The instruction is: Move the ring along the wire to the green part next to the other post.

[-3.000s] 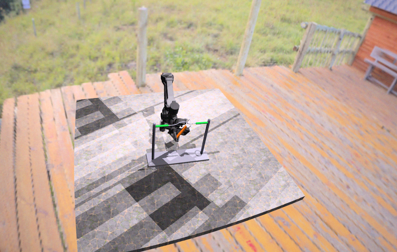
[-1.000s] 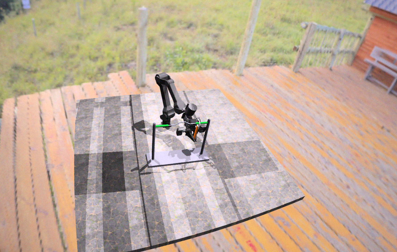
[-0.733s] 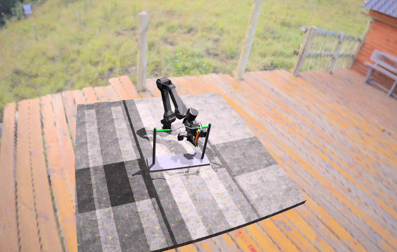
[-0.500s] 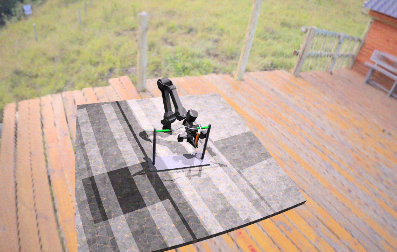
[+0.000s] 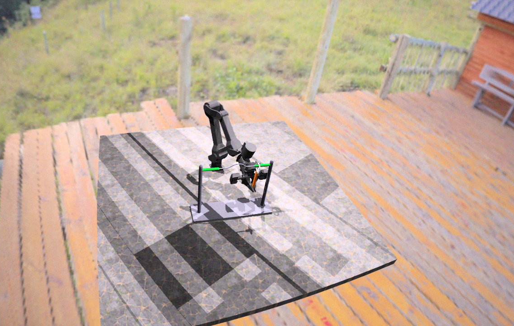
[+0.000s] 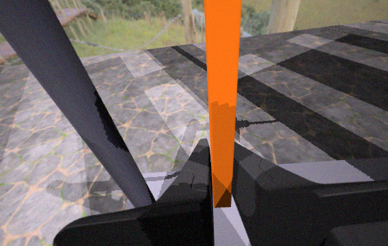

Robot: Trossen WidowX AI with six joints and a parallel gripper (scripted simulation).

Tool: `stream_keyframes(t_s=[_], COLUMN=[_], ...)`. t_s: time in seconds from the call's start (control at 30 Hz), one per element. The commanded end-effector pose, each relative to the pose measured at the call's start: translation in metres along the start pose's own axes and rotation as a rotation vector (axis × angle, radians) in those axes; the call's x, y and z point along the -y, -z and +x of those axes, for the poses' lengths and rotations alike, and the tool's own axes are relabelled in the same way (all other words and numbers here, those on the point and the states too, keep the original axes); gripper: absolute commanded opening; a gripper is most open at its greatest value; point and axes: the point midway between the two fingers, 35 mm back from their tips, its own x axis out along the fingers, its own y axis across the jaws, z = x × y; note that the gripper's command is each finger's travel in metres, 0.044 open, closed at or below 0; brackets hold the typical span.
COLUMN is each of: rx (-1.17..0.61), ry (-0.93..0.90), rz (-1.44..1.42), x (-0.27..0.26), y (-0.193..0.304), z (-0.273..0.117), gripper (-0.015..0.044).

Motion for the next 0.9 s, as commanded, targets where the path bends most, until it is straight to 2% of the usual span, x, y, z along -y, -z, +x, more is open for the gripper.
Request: stream_keyframes(t_s=[0.0, 0.33, 0.87], rx=[0.0, 0.0, -0.004], ry=[0.0, 0.0, 0.003], rz=[0.0, 0.0, 0.004], x=[0.0, 0.0, -0.001], y=[0.0, 0.0, -0.001], z=[0.0, -0.001, -0.034], gripper=[-0.0097, 0.016, 0.016])
